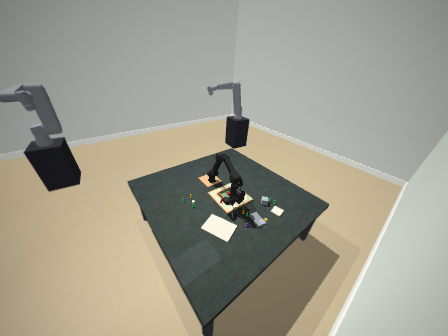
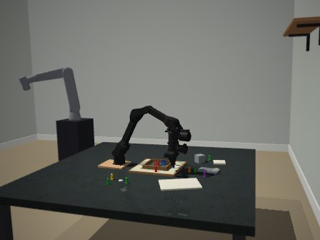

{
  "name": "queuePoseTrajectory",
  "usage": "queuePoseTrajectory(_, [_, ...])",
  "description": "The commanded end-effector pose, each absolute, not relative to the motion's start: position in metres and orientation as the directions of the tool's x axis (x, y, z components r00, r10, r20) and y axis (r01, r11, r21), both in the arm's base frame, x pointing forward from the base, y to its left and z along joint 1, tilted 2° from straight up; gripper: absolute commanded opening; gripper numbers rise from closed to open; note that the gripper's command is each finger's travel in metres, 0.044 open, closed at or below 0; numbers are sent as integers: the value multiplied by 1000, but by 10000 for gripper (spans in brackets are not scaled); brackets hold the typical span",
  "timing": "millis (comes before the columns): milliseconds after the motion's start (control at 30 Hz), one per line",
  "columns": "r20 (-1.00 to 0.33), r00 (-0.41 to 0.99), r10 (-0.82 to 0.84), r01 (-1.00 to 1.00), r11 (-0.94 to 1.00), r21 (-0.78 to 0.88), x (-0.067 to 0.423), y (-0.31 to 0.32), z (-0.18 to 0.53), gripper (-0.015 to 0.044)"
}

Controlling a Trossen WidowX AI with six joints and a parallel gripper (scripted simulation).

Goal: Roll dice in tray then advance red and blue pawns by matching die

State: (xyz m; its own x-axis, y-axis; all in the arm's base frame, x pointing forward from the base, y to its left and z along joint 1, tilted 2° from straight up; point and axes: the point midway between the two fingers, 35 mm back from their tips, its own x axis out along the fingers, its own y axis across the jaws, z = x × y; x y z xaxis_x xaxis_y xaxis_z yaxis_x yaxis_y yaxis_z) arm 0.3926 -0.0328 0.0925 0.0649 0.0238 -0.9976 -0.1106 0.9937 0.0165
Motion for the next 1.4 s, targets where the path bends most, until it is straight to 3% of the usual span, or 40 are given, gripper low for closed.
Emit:
queuePoseTrajectory(0, [-997, 72, 21, -107, 994, 13, 395, -34, 109, 0])
queuePoseTrajectory(667, [-997, 71, 21, -107, 994, 13, 382, -37, 197, 0])
queuePoseTrajectory(1367, [-997, 67, 30, -107, 994, 23, 355, 57, 165, 0])
